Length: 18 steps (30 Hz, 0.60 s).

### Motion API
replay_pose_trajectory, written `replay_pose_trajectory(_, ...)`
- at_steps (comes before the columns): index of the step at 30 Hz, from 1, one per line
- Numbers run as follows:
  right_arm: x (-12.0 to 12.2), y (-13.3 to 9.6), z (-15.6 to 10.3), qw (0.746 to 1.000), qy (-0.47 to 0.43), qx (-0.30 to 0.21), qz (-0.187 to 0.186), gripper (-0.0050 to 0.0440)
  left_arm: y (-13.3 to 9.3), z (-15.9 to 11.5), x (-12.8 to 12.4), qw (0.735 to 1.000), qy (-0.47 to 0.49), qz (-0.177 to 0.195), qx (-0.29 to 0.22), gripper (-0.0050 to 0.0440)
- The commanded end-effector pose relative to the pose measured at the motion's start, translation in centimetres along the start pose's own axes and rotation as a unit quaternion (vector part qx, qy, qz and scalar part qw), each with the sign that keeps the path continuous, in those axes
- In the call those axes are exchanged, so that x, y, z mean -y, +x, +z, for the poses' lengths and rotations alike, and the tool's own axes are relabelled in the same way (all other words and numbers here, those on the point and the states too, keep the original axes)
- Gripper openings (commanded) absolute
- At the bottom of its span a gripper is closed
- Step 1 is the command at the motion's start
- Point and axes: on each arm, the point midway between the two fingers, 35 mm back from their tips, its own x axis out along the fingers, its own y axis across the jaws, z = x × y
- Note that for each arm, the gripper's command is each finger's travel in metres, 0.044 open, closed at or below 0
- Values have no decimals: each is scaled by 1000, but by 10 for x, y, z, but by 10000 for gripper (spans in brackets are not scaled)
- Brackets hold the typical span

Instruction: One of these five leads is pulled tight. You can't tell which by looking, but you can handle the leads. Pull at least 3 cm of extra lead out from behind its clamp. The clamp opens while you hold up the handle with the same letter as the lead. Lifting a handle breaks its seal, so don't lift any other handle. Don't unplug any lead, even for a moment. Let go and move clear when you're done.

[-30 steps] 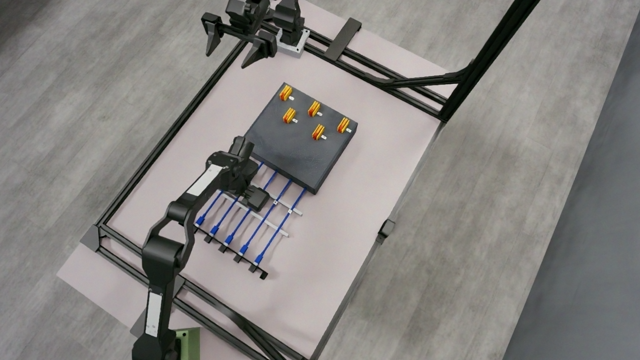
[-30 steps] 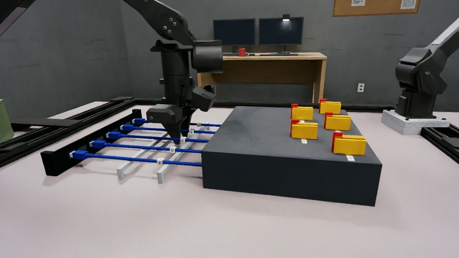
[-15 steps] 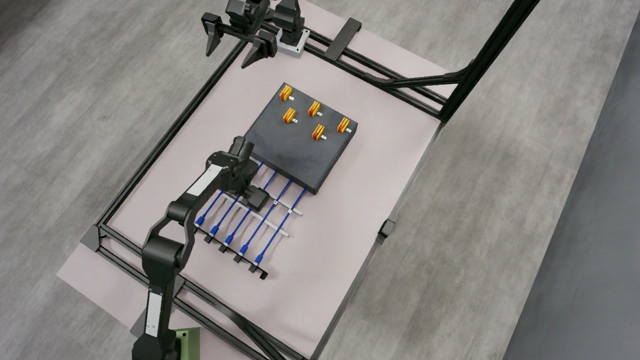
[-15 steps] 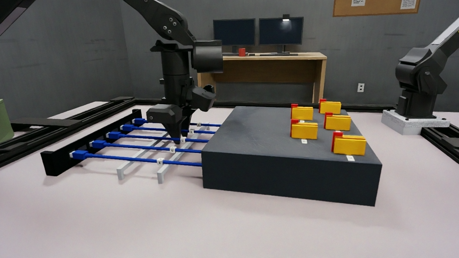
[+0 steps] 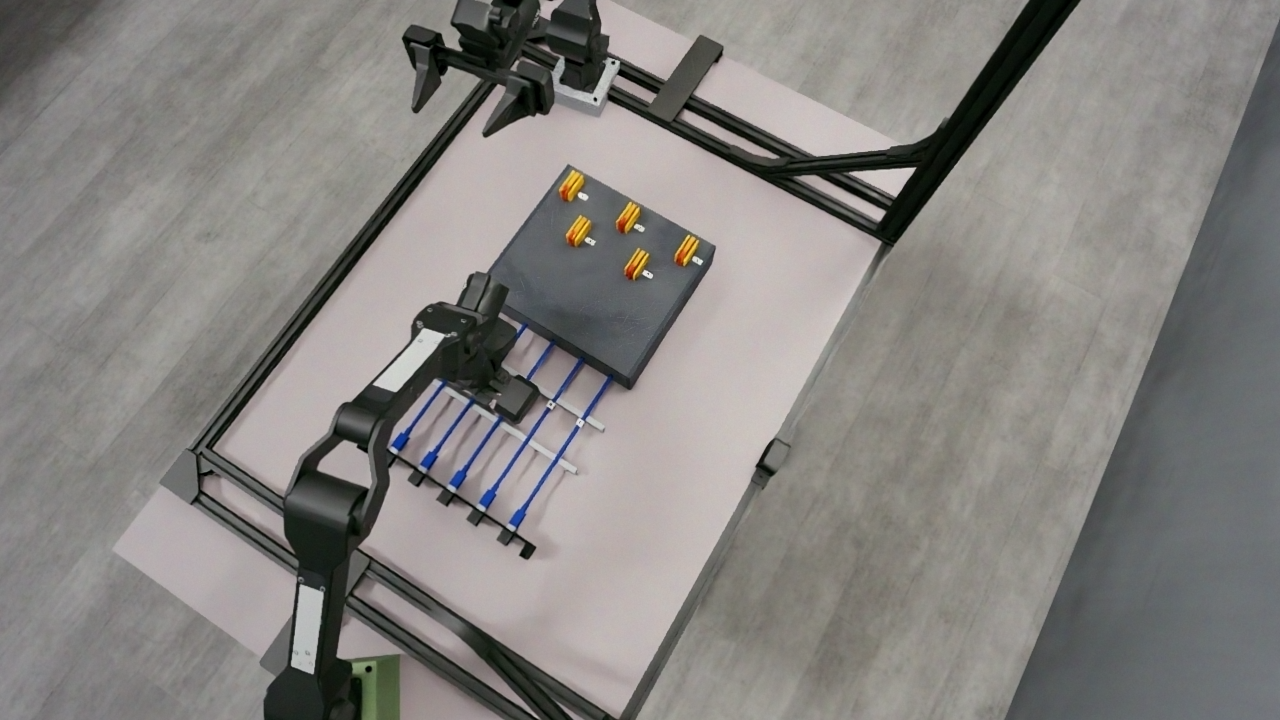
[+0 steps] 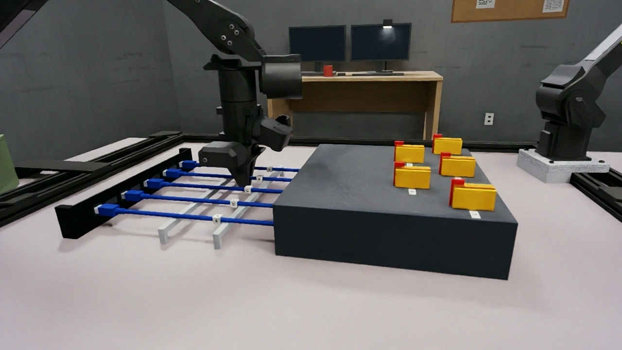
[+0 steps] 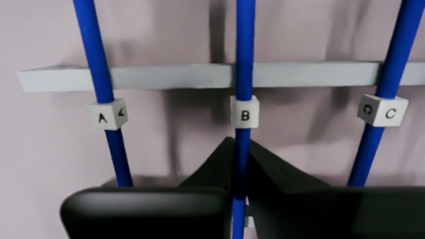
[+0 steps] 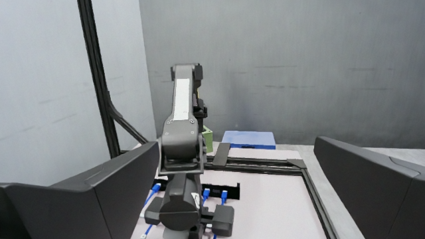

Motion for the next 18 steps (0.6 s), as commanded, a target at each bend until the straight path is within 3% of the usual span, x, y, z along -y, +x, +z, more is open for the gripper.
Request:
replay_pose_trajectory(1, 0, -1, 7, 1000, 0, 9, 0, 440, -12, 6, -1, 1000, 0, 3, 15, -50)
replay_pose_trajectory(2, 0, -1, 7, 1000, 0, 9, 0, 440, -32, 5, -1, 1000, 0, 4, 15, -50)
replay_pose_trajectory(18, 0, -1, 7, 1000, 0, 9, 0, 440, -32, 5, -1, 1000, 0, 4, 15, -50)
